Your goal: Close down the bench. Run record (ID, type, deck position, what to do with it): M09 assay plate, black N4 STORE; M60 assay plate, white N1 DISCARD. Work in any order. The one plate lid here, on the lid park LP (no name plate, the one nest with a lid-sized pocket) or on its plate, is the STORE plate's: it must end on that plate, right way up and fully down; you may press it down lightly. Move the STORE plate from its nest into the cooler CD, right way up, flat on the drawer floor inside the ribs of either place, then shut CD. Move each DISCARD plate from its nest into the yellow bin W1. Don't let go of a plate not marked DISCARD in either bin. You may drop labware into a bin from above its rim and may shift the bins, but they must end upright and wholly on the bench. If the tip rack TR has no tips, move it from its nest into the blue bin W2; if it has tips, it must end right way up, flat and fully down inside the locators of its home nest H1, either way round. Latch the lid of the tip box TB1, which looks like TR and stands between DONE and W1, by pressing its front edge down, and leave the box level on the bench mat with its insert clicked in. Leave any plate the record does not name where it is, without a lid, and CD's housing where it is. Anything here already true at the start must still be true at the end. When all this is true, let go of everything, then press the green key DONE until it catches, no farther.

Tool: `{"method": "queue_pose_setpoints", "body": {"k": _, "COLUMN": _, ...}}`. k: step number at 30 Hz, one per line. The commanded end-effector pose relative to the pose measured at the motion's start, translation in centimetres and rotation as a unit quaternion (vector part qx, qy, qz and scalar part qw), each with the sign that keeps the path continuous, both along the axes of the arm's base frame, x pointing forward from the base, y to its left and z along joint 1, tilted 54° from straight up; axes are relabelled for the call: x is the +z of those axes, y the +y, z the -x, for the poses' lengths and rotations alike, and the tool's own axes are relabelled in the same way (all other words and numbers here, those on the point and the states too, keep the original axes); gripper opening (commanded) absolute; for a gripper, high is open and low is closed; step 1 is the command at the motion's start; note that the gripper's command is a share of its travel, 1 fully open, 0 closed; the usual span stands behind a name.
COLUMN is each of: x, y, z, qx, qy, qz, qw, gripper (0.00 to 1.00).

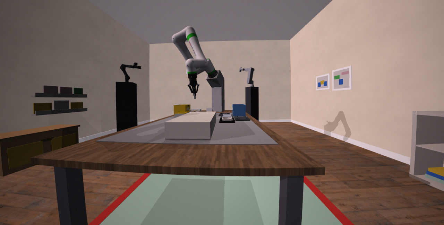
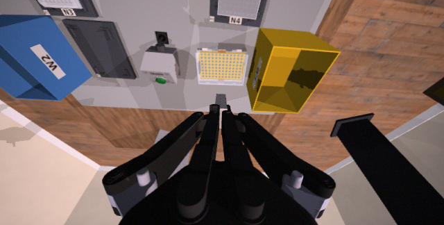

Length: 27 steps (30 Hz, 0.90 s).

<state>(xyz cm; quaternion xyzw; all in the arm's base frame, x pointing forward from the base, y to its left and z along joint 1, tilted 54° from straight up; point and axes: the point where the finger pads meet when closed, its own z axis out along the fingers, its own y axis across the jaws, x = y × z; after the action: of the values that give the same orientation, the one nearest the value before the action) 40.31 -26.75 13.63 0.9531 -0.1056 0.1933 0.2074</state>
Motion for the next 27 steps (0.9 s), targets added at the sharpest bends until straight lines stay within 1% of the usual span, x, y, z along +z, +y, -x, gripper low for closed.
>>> {"method": "queue_pose_setpoints", "body": {"k": 1, "x": 0.0, "y": 0.0, "z": 0.0, "qx": 0.0, "qy": 0.0, "qz": 0.0, "qw": 1.0, "gripper": 0.0}}
{"method": "queue_pose_setpoints", "body": {"k": 18, "x": 0.0, "y": 0.0, "z": 0.0, "qx": 0.0, "qy": 0.0, "qz": 0.0, "qw": 1.0, "gripper": 0.0}}
{"method": "queue_pose_setpoints", "body": {"k": 26, "x": -2.9, "y": -1.2, "z": -0.2, "qx": 0.0, "qy": 0.0, "qz": 0.0, "qw": 1.0, "gripper": 0.0}}
{"method": "queue_pose_setpoints", "body": {"k": 27, "x": -2.9, "y": -1.2, "z": -0.2, "qx": 0.0, "qy": 0.0, "qz": 0.0, "qw": 1.0, "gripper": 0.0}}
